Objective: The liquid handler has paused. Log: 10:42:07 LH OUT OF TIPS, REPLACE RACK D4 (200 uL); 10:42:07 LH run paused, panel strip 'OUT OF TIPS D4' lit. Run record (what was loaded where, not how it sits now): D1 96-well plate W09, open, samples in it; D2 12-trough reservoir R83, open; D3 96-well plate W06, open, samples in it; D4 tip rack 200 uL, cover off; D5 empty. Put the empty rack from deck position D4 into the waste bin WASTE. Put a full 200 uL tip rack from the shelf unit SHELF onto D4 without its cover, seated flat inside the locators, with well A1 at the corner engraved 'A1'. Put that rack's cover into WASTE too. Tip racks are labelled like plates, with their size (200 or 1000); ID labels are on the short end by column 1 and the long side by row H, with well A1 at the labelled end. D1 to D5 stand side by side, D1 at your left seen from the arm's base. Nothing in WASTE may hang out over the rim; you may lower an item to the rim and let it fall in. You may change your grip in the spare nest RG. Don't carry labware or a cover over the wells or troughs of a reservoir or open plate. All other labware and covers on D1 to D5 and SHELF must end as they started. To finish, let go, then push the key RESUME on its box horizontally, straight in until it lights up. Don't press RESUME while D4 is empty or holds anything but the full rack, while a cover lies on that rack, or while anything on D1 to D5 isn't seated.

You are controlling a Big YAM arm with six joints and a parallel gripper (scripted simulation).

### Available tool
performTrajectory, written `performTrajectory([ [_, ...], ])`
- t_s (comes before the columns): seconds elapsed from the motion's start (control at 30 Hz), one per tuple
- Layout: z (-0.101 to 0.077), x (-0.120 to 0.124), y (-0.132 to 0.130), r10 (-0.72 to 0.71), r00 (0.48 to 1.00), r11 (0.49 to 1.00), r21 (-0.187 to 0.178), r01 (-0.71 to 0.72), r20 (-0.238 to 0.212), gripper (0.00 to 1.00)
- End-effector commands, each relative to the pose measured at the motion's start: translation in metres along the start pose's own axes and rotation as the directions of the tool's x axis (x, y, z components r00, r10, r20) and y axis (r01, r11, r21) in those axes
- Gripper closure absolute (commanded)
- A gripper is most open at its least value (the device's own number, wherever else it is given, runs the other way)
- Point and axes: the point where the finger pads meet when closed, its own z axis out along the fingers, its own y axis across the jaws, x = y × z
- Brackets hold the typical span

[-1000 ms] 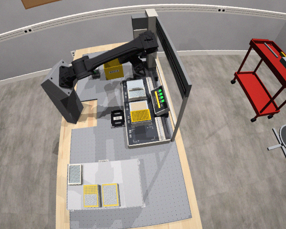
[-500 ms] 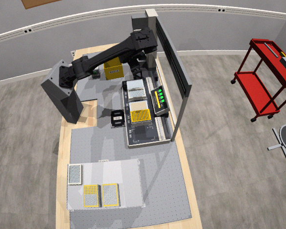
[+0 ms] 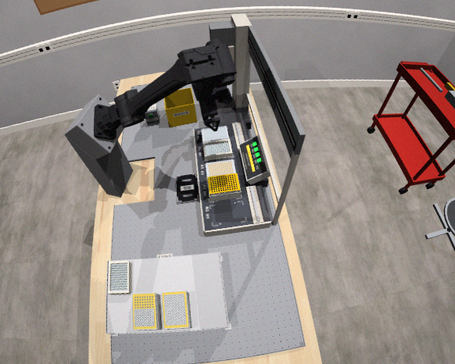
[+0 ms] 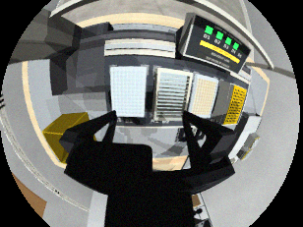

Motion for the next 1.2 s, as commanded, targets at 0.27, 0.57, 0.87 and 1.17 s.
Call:
performTrajectory([
  [0.27,-0.016,0.027,-0.039,0.087,0.98,0.994,-0.055,-0.098,-0.18,0.0],
  [0.57,-0.033,0.058,-0.068,0.064,0.98,0.995,-0.064,-0.077,-0.19,0.0],
  [0.87,-0.046,0.081,-0.09,0.063,0.98,0.995,-0.064,-0.076,-0.19,0.0],
  [1.17,-0.063,0.111,-0.119,0.062,0.98,0.995,-0.064,-0.075,-0.191,0.0],
])
